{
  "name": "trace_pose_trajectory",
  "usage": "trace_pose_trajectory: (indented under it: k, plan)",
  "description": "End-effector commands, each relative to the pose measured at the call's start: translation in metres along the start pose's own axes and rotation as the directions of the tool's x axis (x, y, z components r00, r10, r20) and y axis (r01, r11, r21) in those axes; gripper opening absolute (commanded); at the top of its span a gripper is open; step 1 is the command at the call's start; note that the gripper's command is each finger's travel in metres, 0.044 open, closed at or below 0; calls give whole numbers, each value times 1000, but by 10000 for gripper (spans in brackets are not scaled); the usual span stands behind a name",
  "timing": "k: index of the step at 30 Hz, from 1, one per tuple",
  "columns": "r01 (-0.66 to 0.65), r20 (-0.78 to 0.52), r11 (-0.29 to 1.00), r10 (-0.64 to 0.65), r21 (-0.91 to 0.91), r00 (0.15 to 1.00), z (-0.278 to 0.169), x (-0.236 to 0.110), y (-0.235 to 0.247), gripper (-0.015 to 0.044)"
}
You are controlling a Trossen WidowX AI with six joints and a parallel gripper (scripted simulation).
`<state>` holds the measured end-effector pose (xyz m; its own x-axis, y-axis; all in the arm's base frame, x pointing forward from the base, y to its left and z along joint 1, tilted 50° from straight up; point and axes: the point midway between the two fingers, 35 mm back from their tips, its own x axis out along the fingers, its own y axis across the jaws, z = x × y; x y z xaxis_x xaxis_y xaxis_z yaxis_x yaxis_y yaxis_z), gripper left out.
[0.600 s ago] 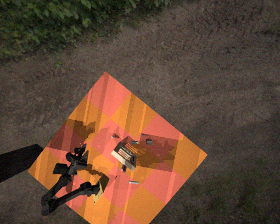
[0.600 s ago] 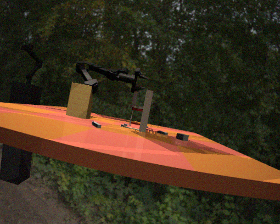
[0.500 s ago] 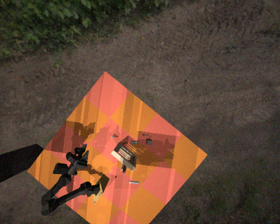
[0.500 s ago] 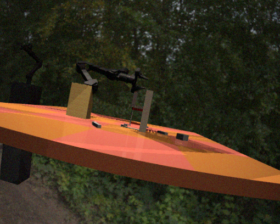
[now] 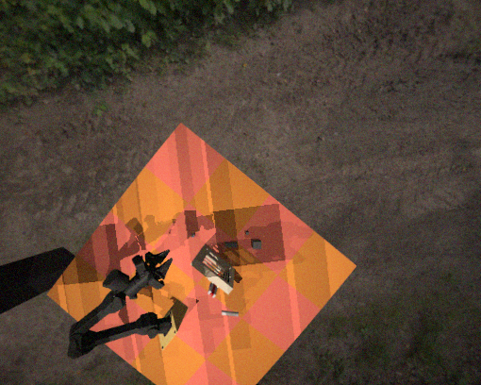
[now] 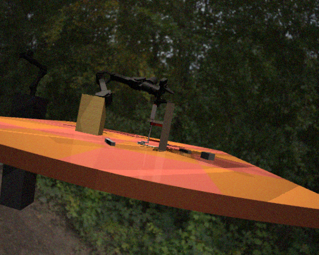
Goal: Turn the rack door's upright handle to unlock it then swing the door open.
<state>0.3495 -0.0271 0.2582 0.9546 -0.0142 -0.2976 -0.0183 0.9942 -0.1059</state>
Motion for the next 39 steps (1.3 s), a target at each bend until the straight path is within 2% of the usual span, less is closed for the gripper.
trace_pose_trajectory:
  k: [1,10,21,39]
  plan:
    - [-13,-100,1000,11,-21,995,-13,13,-9,296]
    - [-56,-313,998,55,6,948,-53,34,-26,296]
    - [-122,-526,990,138,65,839,-99,48,-46,296]
    - [-177,-725,938,342,297,598,-168,45,-80,296]
